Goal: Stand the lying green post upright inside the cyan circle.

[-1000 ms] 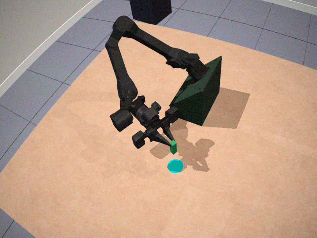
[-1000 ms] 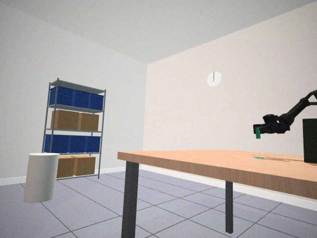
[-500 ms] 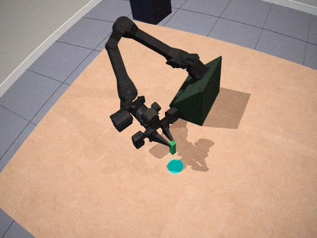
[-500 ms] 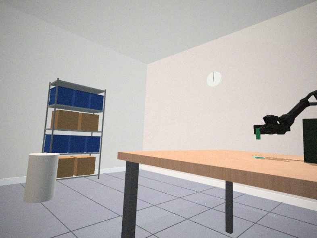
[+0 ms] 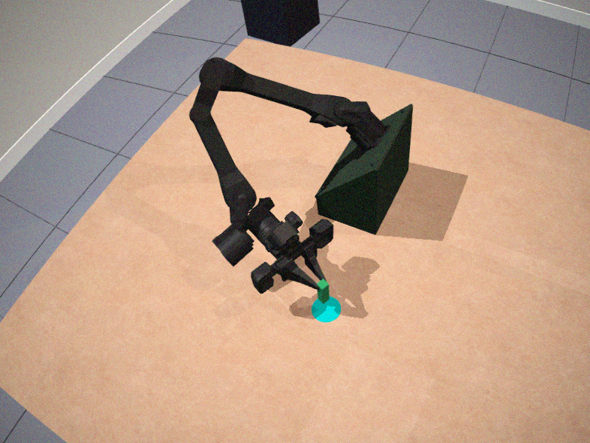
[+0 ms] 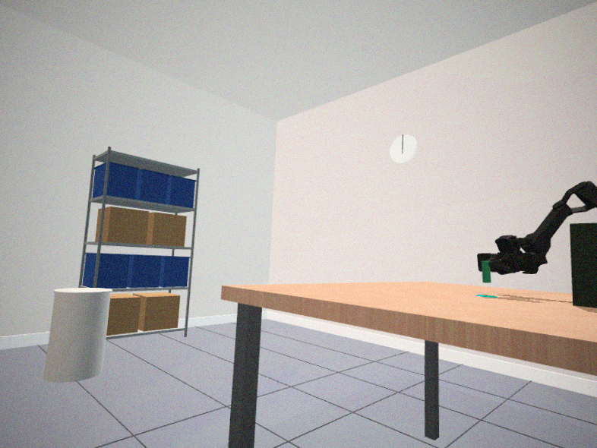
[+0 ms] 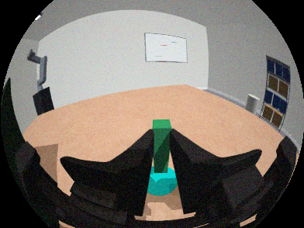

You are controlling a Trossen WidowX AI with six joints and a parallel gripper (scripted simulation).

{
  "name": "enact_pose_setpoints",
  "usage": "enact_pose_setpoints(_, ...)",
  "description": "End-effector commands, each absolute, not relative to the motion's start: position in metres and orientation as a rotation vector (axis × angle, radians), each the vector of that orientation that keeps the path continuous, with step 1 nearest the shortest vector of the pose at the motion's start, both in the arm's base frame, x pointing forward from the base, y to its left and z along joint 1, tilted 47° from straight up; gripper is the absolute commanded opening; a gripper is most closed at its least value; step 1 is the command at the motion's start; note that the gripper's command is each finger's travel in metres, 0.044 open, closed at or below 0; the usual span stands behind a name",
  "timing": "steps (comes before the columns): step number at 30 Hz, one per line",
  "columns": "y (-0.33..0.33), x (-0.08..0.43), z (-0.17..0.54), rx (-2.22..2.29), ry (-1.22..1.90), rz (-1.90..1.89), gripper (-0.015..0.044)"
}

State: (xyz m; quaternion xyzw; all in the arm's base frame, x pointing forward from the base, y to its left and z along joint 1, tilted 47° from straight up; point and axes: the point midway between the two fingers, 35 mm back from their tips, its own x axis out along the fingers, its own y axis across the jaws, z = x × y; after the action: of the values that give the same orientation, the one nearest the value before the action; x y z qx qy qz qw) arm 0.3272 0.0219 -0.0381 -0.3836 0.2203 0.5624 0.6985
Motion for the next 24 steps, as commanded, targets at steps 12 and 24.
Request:
enact_pose_setpoints(12,-0.004,0.333,-0.067,-0.854,0.491,1.254,0.0023)
enact_pose_setpoints(24,-0.004,0.333,-0.067,-0.854,0.491,1.254,0.0101)
